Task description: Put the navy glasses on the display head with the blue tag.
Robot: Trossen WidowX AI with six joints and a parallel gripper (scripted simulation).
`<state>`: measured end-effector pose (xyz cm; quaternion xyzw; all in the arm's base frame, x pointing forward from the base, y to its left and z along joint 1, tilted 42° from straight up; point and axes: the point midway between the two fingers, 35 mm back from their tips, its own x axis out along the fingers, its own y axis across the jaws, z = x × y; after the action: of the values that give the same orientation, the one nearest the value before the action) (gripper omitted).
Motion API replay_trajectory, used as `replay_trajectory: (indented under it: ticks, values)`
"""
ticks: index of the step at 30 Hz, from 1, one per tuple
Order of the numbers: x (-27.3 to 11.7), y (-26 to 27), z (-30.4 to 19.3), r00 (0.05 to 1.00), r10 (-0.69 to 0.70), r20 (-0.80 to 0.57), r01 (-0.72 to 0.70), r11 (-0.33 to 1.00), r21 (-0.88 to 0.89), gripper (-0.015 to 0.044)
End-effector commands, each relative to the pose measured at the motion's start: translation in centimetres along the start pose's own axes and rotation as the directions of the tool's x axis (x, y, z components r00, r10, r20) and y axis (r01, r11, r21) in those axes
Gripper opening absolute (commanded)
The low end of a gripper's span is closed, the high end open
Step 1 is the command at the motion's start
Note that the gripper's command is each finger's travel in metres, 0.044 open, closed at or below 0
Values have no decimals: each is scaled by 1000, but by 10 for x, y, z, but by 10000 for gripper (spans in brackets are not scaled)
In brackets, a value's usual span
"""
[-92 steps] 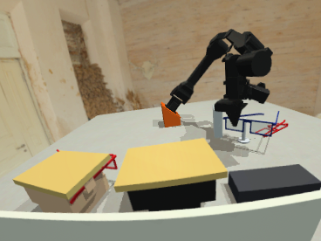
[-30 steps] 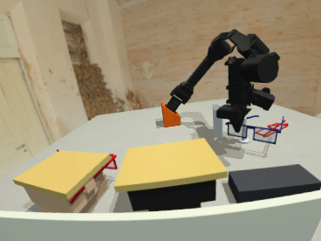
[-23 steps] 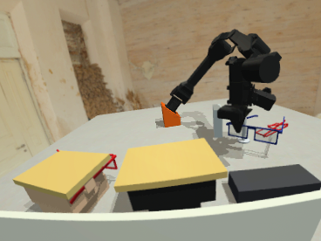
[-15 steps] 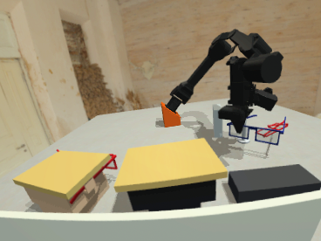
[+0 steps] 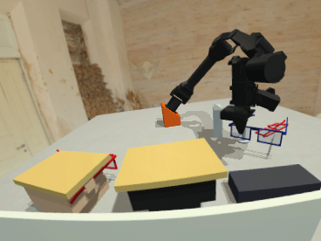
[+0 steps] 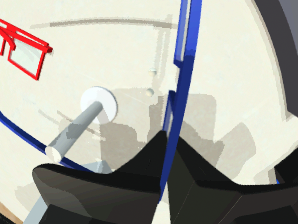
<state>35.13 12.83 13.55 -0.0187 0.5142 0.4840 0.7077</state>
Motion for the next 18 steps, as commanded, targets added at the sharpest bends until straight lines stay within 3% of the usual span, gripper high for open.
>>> replay_trajectory:
  ticks: [1, 18]
  values:
    - [-2, 0, 5, 1000, -1, 8, 1, 1000, -1, 0]
    - [-2, -3, 13, 1000, -1, 9, 1, 1000, -1, 0]
